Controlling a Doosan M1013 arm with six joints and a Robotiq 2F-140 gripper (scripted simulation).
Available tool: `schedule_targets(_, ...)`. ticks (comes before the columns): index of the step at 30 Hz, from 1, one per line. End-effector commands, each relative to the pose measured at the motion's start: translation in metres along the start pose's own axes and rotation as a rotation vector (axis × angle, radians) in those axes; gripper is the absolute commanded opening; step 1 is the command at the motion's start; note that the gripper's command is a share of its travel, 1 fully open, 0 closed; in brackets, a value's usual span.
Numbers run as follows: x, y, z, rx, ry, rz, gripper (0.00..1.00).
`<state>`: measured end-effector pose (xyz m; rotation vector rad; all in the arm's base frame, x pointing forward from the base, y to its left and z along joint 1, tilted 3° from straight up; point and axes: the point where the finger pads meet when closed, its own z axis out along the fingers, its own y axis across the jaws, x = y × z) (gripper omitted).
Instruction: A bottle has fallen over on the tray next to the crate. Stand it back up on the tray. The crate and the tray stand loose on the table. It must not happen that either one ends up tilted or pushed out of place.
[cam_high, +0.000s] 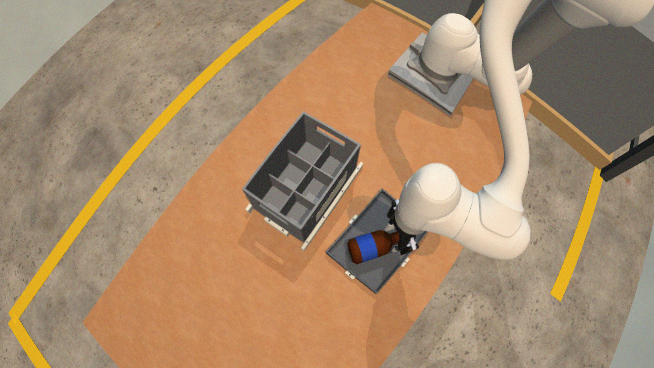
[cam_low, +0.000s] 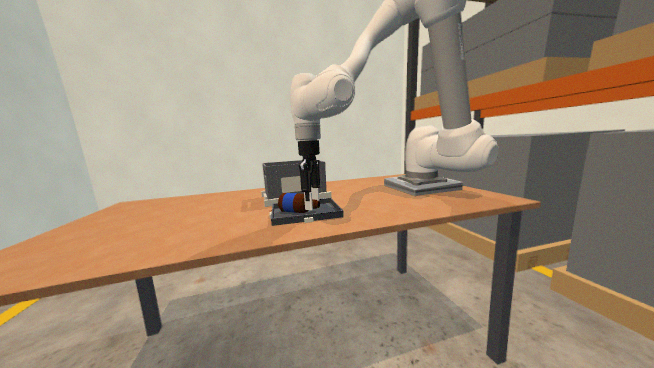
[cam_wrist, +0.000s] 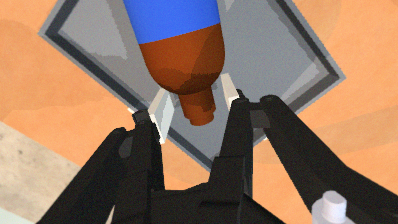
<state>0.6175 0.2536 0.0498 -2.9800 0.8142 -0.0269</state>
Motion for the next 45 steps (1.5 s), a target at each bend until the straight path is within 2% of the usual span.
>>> schedule_targets(1,0.0,0.0,-0.0001,0.0,0.0,0.0,0.44)
schedule_targets(13,0.0,0.0,-0.0001,0.0,0.0,0.0,0.44)
schedule_targets(14,0.0,0.0,-0.0001,0.0,0.0,0.0,0.1)
schedule_targets(45,0.0,0.0,-0.0001,0.0,0.0,0.0,0.1)
